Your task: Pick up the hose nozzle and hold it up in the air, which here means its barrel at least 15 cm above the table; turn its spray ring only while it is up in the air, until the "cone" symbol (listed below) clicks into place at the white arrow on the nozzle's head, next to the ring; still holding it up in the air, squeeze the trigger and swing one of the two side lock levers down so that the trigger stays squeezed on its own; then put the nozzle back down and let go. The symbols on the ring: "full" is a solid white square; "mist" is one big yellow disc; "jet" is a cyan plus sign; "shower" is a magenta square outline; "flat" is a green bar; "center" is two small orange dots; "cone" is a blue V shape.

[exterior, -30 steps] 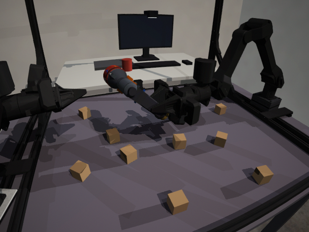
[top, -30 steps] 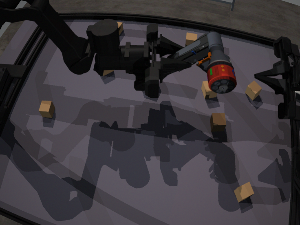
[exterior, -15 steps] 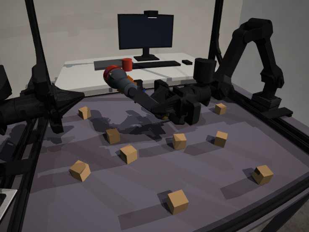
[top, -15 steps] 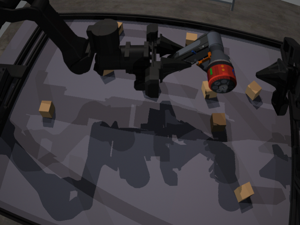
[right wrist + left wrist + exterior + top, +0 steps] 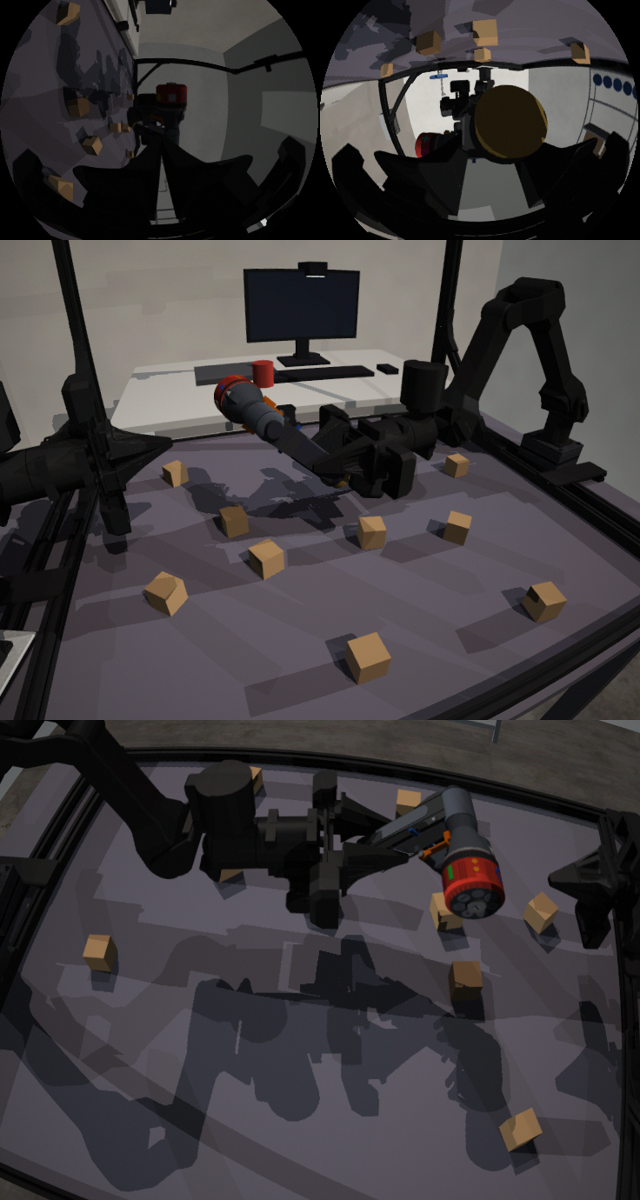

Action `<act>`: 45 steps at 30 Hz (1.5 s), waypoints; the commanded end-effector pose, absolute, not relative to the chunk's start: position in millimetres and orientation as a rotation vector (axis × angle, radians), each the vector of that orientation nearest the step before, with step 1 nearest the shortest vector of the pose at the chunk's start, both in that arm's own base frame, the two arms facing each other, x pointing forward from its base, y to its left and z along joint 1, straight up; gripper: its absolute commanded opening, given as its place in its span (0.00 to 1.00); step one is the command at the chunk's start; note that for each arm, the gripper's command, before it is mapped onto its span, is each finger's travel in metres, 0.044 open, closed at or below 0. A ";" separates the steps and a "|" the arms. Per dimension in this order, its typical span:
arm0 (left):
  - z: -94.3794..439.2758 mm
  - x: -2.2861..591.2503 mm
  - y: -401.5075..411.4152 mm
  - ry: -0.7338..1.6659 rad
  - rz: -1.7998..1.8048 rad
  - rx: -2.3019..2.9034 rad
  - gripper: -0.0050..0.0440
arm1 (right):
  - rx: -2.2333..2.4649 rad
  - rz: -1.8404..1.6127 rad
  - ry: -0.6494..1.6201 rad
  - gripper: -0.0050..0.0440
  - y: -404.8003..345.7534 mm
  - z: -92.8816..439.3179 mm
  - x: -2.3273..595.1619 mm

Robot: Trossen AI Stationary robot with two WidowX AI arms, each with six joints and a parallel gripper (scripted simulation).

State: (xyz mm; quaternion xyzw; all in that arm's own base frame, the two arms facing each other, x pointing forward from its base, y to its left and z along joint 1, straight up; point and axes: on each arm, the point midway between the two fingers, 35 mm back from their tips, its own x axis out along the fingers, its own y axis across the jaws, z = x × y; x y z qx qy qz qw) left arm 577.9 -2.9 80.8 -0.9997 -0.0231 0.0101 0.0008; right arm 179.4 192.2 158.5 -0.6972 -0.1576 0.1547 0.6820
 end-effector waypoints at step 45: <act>87.0 579.3 -3.1 -0.073 0.000 -3.141 0.10 | -1.582 0.344 -0.358 0.10 222.8 164.0 232.3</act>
